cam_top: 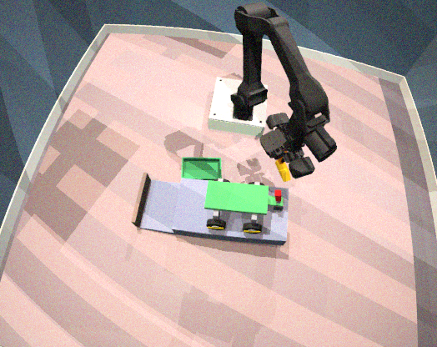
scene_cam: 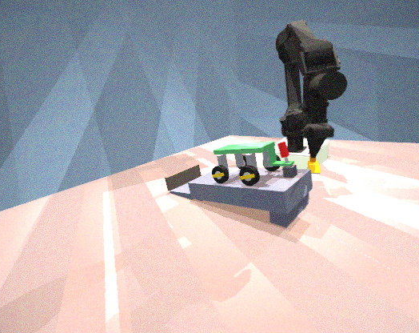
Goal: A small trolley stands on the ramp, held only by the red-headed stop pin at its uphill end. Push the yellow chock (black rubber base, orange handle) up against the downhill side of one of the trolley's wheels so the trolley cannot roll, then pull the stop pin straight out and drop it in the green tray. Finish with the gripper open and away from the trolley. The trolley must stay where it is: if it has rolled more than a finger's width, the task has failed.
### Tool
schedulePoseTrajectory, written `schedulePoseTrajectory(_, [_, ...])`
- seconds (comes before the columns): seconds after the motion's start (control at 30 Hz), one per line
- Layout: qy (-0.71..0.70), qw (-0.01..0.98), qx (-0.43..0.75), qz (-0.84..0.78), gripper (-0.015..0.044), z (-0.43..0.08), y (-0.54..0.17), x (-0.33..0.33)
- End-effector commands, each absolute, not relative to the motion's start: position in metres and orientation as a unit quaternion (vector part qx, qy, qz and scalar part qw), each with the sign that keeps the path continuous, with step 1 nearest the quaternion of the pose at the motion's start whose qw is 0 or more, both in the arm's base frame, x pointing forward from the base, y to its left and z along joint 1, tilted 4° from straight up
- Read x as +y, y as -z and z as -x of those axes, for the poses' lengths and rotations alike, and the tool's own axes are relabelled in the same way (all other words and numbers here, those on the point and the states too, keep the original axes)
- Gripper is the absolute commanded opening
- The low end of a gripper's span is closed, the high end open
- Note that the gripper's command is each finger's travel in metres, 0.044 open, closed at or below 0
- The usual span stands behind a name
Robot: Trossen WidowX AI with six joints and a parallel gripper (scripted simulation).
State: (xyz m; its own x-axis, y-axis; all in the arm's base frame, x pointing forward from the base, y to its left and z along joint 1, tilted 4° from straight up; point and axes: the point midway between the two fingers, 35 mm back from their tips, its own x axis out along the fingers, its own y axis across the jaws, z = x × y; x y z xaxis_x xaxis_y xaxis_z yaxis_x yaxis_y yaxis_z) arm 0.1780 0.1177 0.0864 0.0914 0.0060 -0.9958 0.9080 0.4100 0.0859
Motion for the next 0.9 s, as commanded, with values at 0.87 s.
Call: schedulePoseTrajectory(0.87, [0.363, 0.618, 0.567, -0.406, 0.0, -0.173, -0.166, 0.121])
